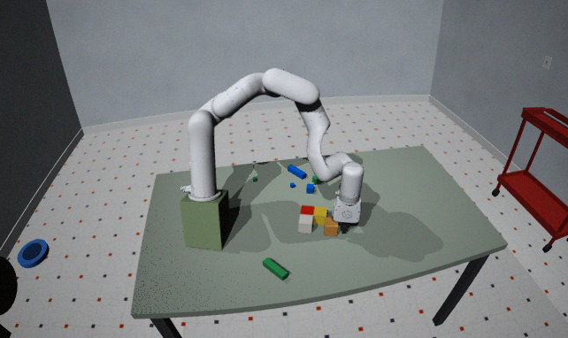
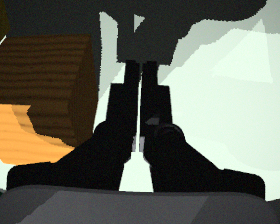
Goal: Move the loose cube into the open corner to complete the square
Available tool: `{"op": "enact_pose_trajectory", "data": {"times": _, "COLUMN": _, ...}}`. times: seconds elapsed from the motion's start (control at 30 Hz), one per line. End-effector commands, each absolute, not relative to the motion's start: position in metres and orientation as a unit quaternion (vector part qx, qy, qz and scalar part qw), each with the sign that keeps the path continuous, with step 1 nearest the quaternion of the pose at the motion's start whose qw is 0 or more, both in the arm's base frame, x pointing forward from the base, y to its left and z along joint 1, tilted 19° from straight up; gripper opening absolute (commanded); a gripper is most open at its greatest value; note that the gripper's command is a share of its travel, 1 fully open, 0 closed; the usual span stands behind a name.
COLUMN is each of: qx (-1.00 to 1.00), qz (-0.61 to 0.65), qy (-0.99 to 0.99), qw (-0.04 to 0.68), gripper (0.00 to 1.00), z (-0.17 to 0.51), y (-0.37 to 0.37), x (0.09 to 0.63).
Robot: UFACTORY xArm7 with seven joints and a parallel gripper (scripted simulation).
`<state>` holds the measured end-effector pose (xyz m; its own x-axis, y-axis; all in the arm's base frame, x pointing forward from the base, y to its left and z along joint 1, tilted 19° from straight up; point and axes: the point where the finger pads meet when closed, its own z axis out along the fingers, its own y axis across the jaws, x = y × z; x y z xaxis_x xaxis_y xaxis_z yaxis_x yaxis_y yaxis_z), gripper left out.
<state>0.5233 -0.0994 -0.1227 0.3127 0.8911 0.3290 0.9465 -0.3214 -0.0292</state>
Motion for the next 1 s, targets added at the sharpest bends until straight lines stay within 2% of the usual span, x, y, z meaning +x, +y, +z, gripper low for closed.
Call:
{"op": "enact_pose_trajectory", "data": {"times": 0.0, "qx": -0.803, "qz": -0.128, "qy": -0.572, "qw": 0.107, "gripper": 0.0, "z": -0.1209, "y": -0.101, "x": 0.5239}}
{"op": "enact_pose_trajectory", "data": {"times": 0.97, "qx": -0.803, "qz": -0.128, "qy": -0.572, "qw": 0.107, "gripper": 0.0, "z": -0.121, "y": -0.1, "x": 0.52}}
